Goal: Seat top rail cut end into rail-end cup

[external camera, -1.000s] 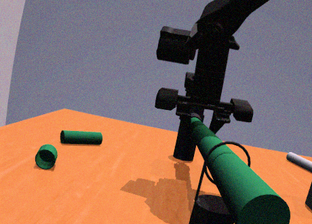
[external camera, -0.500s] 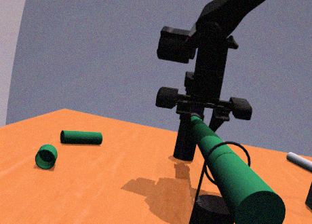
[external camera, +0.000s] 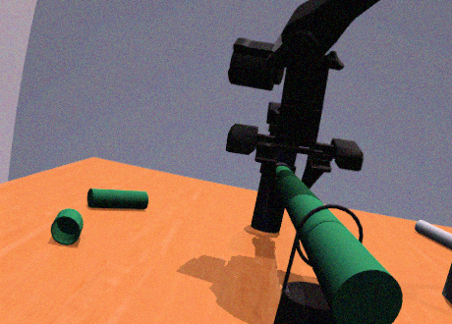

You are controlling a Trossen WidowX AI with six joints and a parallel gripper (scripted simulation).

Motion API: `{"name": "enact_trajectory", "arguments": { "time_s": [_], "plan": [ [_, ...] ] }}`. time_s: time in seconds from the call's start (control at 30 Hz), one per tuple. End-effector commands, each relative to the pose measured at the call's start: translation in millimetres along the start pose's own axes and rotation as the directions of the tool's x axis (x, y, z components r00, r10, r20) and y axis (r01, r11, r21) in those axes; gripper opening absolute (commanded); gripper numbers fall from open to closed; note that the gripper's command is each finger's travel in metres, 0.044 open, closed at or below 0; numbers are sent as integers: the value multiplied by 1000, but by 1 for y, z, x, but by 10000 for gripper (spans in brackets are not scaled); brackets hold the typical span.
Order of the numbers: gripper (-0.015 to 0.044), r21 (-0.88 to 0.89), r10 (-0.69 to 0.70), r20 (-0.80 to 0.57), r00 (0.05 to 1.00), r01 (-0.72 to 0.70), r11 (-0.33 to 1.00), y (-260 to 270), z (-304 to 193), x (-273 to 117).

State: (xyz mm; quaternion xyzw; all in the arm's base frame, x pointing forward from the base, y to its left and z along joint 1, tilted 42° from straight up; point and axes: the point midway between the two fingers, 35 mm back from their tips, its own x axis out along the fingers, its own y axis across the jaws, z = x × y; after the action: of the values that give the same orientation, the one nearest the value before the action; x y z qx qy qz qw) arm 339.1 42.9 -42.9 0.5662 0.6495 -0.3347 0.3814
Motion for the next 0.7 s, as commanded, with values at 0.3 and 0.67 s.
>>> {"name": "enact_trajectory", "arguments": {
  "time_s": [0.3, 0.67],
  "plan": [
    [0, 5, 7, 11, 1000, -7, 1000, 2, 16, 0],
    [53, -1, -1, -1, 1000, 1, 1000, 0, 7, 2]
  ]
}}
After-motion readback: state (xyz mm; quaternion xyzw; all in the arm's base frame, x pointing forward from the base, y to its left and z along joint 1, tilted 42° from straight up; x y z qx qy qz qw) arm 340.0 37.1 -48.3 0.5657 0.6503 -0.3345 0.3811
